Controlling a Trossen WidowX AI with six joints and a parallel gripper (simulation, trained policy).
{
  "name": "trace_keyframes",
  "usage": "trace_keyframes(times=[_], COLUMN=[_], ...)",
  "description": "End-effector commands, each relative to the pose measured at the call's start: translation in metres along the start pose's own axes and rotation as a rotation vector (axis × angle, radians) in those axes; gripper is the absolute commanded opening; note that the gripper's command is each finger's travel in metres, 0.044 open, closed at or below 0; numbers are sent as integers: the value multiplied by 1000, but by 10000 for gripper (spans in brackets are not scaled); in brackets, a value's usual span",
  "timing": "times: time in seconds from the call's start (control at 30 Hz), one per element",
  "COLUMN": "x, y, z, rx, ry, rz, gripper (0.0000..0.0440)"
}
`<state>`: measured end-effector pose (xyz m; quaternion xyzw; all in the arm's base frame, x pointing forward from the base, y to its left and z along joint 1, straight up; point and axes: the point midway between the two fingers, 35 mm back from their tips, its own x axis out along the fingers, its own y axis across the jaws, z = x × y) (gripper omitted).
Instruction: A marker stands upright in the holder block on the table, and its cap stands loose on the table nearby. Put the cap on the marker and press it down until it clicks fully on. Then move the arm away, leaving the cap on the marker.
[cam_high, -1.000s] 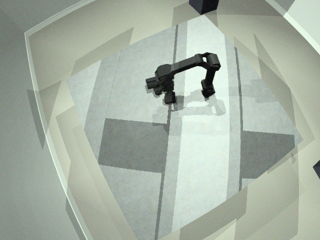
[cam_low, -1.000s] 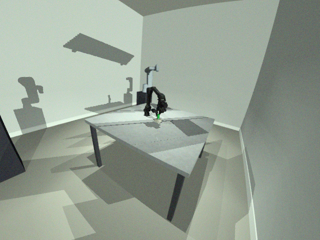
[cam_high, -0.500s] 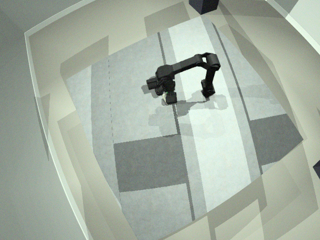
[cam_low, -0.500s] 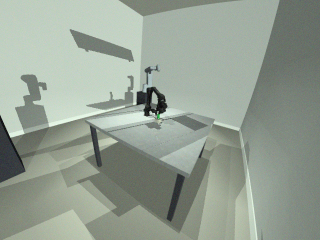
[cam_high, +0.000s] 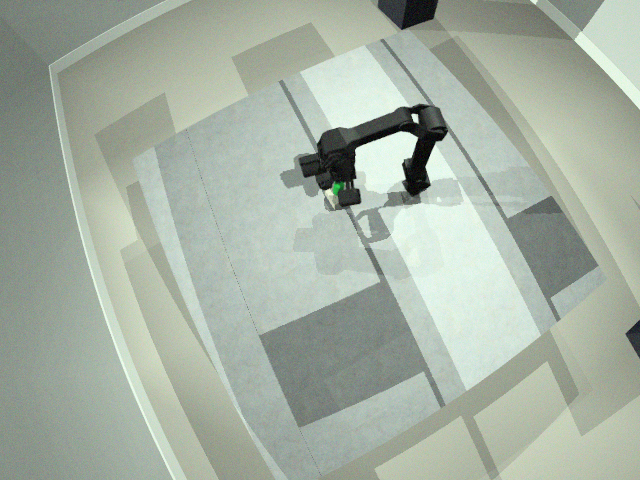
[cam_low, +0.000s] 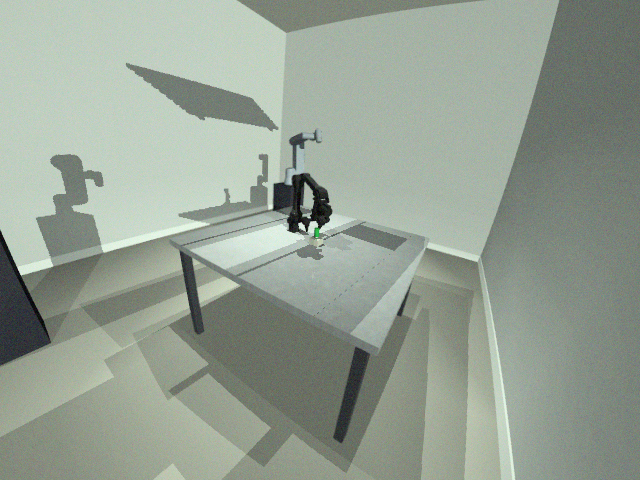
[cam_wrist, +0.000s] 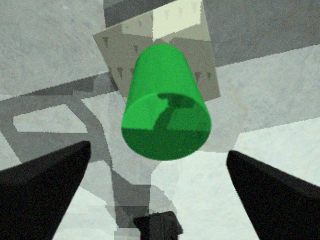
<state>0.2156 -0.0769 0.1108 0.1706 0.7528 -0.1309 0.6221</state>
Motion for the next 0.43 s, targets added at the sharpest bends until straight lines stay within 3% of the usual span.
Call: trace_keyframes(times=[0.0,0.4], x=[-4,-38], y=[0,-4], z=[-1,0], rx=[-8,-20], ry=[-30,-138], rz=[6,5], gripper=[440,440])
